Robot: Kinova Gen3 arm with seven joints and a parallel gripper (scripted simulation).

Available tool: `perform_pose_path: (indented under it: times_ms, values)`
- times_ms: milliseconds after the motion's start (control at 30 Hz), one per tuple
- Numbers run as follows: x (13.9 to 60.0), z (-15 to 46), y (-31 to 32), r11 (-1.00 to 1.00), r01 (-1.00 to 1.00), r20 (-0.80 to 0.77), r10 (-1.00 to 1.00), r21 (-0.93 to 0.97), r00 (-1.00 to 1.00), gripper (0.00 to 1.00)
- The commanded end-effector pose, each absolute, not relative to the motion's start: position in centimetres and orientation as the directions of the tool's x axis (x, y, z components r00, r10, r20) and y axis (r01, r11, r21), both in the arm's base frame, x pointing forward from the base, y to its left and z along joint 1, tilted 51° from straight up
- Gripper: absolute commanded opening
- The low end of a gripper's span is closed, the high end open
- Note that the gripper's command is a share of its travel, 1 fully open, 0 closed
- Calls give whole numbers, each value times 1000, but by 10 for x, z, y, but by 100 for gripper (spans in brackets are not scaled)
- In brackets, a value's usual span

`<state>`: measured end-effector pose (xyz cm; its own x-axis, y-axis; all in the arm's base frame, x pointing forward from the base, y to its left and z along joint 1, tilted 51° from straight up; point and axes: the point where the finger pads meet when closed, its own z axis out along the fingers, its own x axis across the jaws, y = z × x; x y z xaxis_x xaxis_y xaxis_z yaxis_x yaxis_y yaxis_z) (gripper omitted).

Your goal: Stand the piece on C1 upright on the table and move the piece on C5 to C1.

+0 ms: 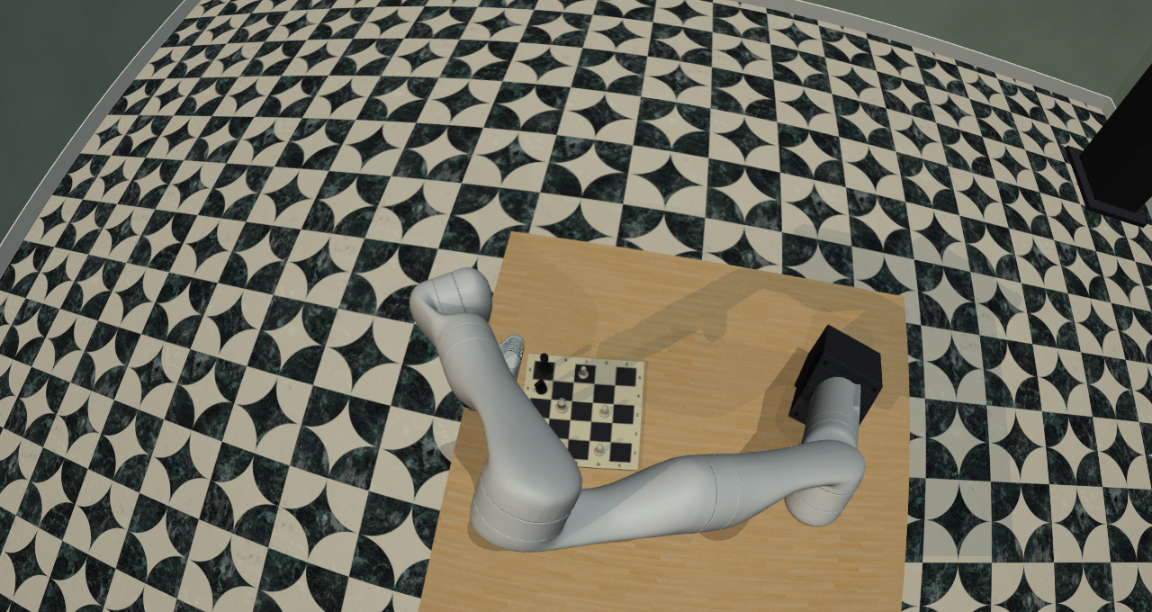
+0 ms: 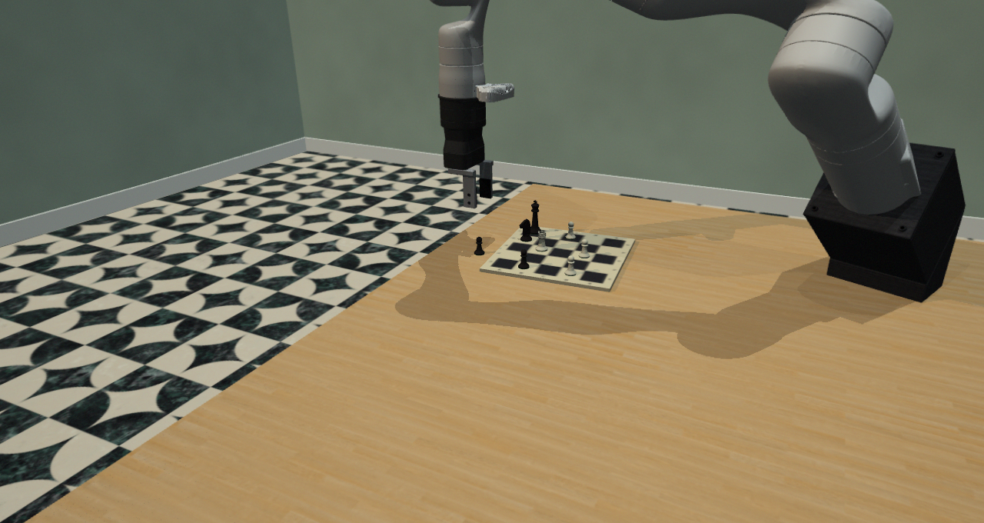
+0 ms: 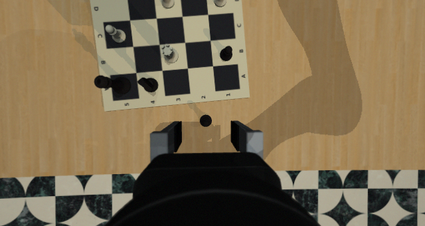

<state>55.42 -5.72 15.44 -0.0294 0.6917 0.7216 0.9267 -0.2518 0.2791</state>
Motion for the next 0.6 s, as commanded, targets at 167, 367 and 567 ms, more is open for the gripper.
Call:
perform_pose_path:
  times_ms: [167,367,567]
  values:
    - [553,153,-59,-243,926,717,696,288,-40,100]
    - [548,147,-61,-209,927,704,705,313,-79,100]
    - [540,137,-64,-144,923,678,719,358,-151,100]
